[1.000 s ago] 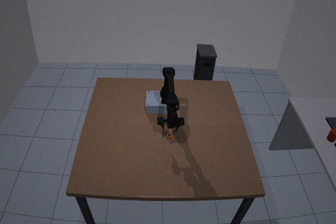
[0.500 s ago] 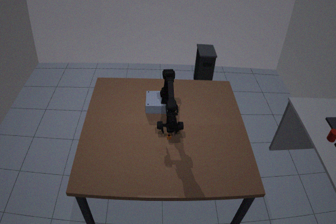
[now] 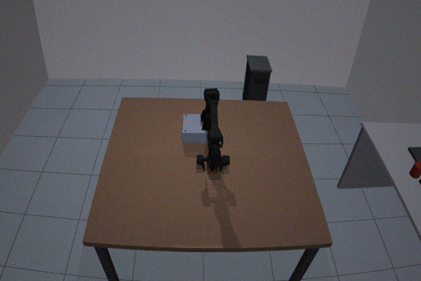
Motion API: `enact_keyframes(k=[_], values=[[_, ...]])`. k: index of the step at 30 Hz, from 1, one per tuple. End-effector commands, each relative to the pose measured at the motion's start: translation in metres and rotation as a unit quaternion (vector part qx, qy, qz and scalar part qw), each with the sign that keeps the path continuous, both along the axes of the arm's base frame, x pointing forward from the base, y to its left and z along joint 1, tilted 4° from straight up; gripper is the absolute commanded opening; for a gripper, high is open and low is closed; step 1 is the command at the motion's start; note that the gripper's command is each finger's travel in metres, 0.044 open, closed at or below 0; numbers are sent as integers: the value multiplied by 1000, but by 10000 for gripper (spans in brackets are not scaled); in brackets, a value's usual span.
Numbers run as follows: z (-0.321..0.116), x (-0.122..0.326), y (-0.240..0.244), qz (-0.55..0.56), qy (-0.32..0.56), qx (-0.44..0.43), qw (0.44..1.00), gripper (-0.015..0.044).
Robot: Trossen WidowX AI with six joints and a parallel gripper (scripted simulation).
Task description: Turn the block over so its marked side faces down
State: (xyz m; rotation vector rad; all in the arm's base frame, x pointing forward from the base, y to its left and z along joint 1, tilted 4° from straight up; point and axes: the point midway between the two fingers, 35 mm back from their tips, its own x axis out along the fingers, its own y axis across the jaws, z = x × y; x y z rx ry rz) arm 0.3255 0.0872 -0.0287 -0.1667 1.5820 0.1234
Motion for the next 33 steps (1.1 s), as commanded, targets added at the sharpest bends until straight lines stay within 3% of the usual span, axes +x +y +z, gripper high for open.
enact_keyframes(k=[1, 7, 19, 33], values=[[-10, -3, -1, 2, 5, 1, 1000, 440], [-17, -3, -1, 2, 5, 1, 1000, 440], [-17, -3, -1, 2, 5, 1, 1000, 125], [-17, -3, -1, 2, 5, 1, 1000, 32]])
